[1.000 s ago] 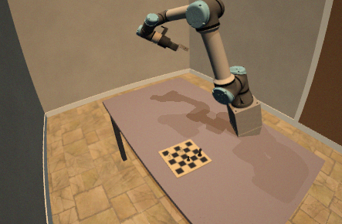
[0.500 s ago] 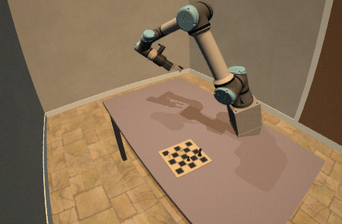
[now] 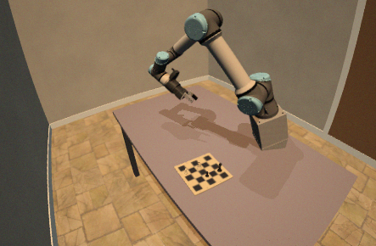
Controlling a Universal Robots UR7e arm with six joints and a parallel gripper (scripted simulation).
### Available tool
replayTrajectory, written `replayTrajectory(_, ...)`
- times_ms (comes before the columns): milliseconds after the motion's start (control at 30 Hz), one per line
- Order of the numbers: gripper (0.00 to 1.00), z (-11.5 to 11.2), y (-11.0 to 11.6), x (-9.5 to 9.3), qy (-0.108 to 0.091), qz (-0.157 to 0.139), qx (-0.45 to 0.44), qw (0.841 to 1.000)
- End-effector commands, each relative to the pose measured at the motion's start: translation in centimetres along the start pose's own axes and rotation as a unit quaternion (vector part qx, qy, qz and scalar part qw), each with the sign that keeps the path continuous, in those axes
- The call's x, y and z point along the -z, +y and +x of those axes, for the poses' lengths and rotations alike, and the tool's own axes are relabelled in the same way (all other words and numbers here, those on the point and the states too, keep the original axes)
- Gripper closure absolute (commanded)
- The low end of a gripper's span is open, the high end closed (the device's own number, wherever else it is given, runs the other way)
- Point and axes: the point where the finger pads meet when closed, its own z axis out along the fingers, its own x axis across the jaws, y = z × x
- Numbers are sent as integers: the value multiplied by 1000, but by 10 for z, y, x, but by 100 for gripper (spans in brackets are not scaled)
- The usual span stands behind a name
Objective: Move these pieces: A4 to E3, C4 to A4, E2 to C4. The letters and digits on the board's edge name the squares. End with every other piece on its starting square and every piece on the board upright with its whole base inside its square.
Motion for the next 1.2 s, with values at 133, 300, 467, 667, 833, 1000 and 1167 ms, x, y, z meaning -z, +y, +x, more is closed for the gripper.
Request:
replayTrajectory(133, 0, 53, 71, -51, 89, 4, -70, 994)
replayTrajectory(300, 0, 79, 98, -76, 131, 16, -106, 986)
replayTrajectory(467, 0, 100, 119, -97, 165, 30, -138, 976)
replayTrajectory(667, 0, 130, 148, -127, 213, 53, -186, 958)
replayTrajectory(833, 0, 139, 156, -136, 227, 61, -201, 951)
replayTrajectory(1000, 0, 147, 163, -144, 240, 69, -214, 945)
replayTrajectory(1167, 0, 149, 164, -146, 242, 71, -217, 943)
